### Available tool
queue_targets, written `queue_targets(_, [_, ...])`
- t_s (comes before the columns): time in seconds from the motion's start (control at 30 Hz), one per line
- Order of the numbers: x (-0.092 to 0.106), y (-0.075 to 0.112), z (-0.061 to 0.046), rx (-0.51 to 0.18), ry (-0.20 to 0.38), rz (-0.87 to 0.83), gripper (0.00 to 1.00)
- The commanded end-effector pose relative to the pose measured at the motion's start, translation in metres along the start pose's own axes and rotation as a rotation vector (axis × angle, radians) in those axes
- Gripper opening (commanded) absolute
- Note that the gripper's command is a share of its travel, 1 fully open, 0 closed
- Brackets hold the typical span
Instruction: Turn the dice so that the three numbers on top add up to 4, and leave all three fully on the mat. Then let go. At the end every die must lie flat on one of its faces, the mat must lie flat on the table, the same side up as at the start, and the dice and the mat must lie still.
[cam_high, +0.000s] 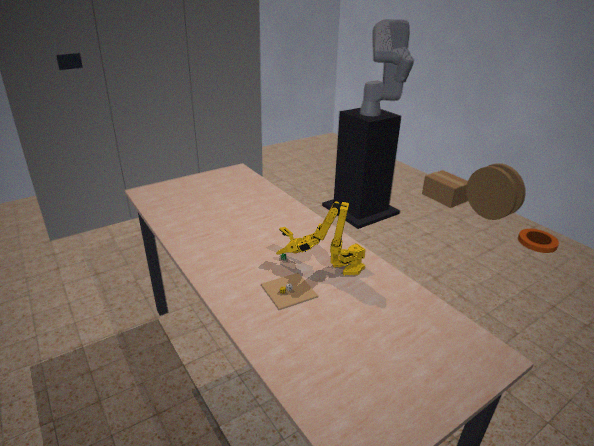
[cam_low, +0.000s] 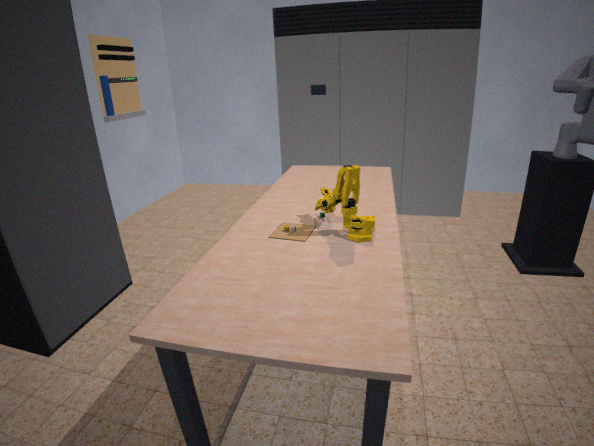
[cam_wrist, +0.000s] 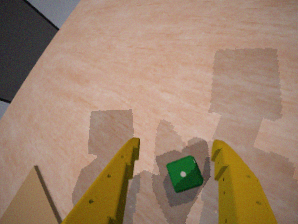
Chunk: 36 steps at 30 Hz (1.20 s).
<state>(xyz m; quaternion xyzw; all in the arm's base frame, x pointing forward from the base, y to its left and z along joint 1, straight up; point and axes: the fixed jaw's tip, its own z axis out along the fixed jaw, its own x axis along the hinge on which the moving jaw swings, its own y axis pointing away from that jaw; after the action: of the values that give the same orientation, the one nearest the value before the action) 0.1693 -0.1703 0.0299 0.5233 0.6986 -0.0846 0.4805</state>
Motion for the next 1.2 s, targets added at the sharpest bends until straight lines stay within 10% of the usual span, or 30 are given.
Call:
queue_targets(0.0, [-0.0080,0.0064,-0.0234,0.049,0.243,-0.121,0.25])
queue_targets(1.17, [-0.0092,0.0070,-0.0274,0.084,0.359,-0.279,0.25])
